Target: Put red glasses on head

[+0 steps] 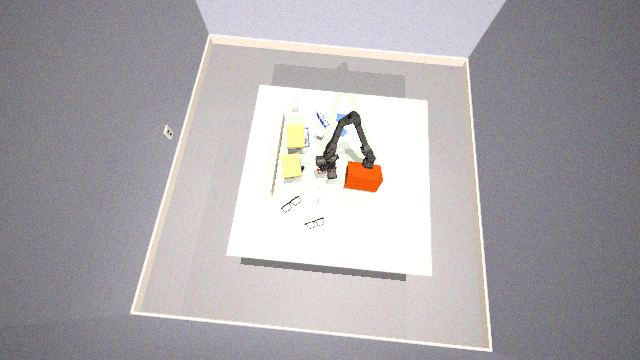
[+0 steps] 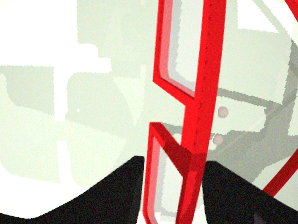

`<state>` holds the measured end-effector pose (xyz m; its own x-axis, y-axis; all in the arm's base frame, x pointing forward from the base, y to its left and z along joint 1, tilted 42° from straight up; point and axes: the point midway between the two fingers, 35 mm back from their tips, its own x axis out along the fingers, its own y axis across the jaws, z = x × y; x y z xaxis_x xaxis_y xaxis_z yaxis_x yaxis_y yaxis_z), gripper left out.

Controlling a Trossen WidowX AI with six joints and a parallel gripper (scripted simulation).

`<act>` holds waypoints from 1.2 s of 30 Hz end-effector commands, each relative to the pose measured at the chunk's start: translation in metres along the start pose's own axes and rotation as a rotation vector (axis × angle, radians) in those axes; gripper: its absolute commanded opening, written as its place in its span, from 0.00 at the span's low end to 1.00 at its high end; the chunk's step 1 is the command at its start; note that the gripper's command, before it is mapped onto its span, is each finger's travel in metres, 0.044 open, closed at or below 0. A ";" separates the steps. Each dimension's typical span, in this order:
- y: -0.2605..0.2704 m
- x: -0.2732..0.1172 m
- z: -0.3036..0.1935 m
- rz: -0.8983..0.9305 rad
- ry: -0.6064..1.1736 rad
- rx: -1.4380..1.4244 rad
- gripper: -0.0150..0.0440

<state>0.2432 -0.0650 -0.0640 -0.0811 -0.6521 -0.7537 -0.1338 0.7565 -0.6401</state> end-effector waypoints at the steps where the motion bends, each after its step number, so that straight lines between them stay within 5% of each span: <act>1: -0.003 0.001 -0.001 -0.005 0.002 -0.005 0.46; 23: -0.002 0.000 0.000 -0.001 0.001 -0.003 0.25; 36: 0.000 -0.032 0.004 0.005 -0.001 -0.005 0.25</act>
<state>0.2421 -0.0571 -0.0534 -0.0947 -0.6553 -0.7494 -0.1510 0.7536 -0.6398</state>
